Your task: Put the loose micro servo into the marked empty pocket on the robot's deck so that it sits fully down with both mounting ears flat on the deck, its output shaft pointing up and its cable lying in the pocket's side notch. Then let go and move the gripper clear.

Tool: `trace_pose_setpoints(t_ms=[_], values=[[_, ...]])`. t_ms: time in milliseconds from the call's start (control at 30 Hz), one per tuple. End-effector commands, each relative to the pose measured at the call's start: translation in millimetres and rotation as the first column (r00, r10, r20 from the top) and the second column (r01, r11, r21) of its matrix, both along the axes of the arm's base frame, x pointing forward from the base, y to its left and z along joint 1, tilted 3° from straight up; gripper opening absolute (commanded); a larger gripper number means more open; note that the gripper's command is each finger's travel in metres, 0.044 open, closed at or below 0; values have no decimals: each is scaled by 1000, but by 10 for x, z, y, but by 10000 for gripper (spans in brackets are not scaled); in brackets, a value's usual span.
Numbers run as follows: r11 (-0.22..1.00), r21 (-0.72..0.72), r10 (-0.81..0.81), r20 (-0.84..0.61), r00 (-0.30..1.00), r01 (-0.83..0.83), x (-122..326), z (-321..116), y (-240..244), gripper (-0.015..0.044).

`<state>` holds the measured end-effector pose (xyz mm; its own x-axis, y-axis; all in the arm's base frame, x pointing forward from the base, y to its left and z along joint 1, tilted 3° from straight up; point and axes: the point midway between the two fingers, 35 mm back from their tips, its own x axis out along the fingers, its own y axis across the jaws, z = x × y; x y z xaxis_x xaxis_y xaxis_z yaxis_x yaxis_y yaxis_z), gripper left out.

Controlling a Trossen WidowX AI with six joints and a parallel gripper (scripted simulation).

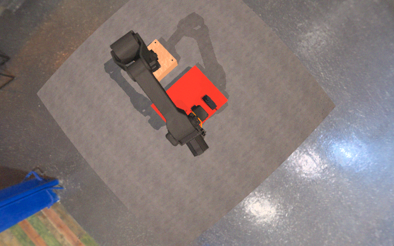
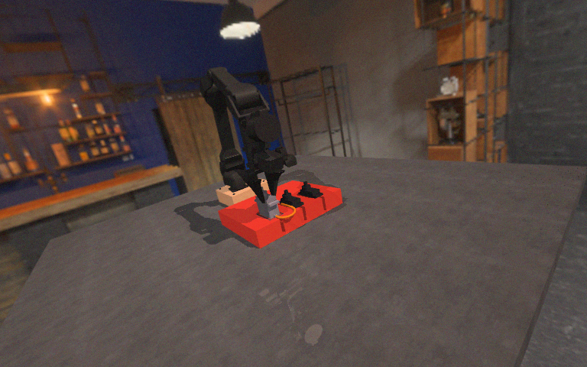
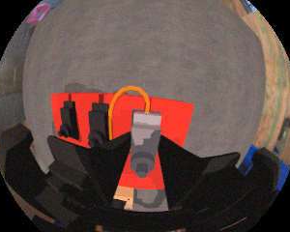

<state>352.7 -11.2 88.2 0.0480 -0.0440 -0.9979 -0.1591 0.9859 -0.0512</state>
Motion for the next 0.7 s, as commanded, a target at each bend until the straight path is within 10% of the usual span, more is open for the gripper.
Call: trace_pose_setpoints(t_ms=[0,667], values=[[1000,2,-2,3,1000,2,4,-37,0,0],[1000,2,-2,3,1000,2,14,-227,-8,0]])
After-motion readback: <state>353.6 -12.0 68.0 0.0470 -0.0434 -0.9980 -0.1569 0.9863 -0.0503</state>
